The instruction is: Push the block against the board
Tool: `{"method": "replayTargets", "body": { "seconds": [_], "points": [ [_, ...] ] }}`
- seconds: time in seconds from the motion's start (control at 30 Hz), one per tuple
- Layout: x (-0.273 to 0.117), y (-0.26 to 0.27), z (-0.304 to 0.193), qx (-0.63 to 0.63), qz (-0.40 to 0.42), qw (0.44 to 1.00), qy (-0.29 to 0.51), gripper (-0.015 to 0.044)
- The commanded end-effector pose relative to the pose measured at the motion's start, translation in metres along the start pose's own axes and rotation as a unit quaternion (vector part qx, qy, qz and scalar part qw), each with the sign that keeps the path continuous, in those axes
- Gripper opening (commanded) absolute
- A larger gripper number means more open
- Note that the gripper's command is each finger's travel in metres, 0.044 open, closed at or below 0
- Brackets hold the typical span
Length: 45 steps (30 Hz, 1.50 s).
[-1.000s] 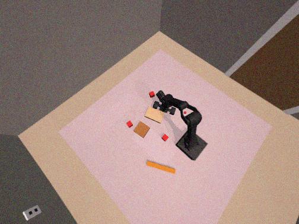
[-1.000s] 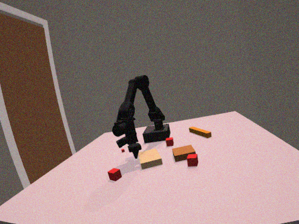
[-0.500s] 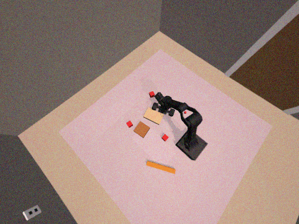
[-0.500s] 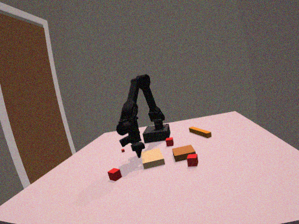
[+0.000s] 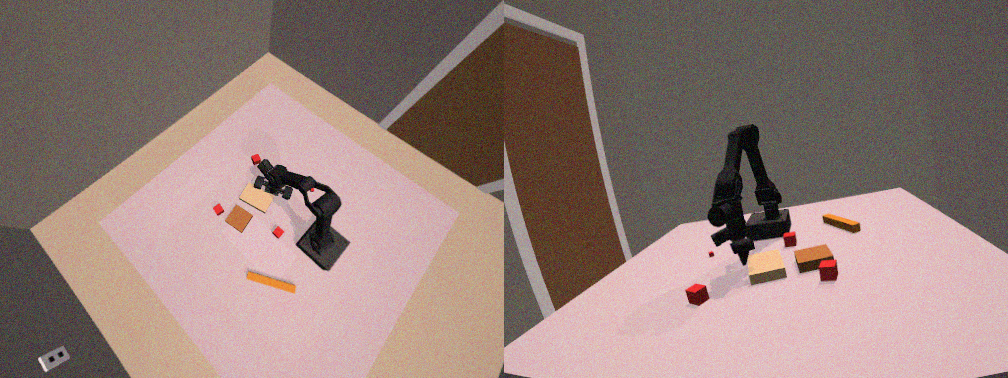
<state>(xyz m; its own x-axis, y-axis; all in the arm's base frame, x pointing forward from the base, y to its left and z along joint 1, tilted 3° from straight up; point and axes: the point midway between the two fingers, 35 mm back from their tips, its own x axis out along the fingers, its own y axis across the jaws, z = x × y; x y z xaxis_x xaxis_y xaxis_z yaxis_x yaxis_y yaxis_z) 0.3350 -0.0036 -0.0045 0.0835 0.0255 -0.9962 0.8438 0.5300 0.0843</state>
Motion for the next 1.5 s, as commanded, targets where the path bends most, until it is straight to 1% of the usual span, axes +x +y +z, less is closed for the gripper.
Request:
{"method": "replayTargets", "body": {
  "seconds": [0.0,0.3,1.47],
  "points": [
    [0.004,-0.001,-0.014,-0.005,-0.005,1.000,0.011,0.0000],
    [0.004,0.001,-0.018,-0.005,-0.005,1.000,0.011,0.0000],
    [0.005,0.003,0.038,-0.005,-0.005,1.000,0.009,0.0000]
  ]
}}
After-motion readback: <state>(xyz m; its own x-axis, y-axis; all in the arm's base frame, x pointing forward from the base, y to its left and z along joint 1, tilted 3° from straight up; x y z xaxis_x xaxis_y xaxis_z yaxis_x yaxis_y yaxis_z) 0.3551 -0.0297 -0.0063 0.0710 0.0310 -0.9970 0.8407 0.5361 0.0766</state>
